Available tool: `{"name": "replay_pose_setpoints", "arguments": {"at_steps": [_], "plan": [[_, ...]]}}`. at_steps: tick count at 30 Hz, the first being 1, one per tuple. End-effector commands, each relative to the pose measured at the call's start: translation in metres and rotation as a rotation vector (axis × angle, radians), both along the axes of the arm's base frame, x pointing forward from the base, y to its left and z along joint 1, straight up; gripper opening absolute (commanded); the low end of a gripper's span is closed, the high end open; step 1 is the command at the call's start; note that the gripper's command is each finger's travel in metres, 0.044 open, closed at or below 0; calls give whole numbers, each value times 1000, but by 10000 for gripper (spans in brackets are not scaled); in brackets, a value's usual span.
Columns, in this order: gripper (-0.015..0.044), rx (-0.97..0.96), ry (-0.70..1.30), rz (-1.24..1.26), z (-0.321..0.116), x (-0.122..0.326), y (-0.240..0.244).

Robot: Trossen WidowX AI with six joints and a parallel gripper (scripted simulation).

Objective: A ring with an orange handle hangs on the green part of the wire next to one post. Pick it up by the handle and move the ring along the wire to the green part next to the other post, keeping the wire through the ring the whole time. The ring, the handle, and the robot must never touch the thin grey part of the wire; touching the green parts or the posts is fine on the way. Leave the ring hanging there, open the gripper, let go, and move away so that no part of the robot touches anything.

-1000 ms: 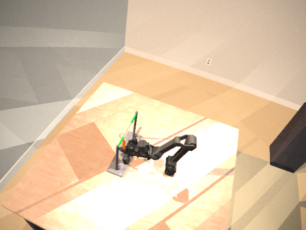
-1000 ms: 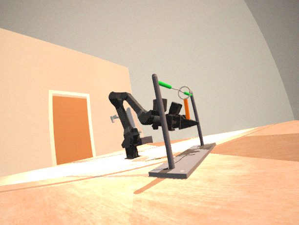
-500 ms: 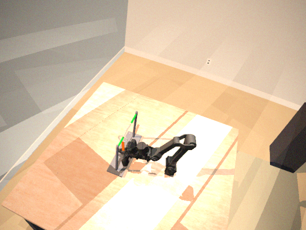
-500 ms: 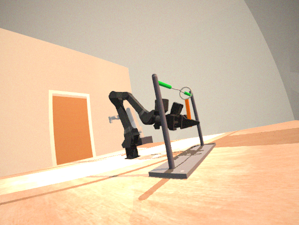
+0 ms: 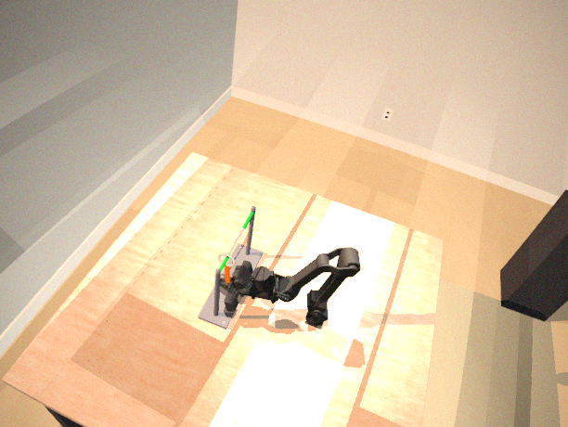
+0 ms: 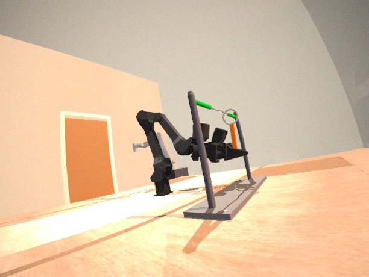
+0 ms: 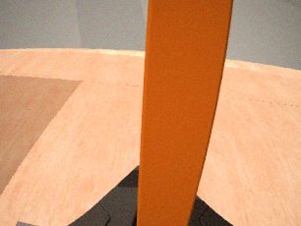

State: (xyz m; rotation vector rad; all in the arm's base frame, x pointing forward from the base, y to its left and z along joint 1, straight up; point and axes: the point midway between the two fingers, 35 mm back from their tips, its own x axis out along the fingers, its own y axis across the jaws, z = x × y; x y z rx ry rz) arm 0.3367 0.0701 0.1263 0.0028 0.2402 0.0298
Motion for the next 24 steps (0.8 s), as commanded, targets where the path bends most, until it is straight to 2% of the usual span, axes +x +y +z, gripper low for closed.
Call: {"name": "replay_pose_setpoints", "arguments": {"at_steps": [1,24], "plan": [[-150,0,6,-5,-9,0,0],[-150,0,6,-5,-13,0,0]]}}
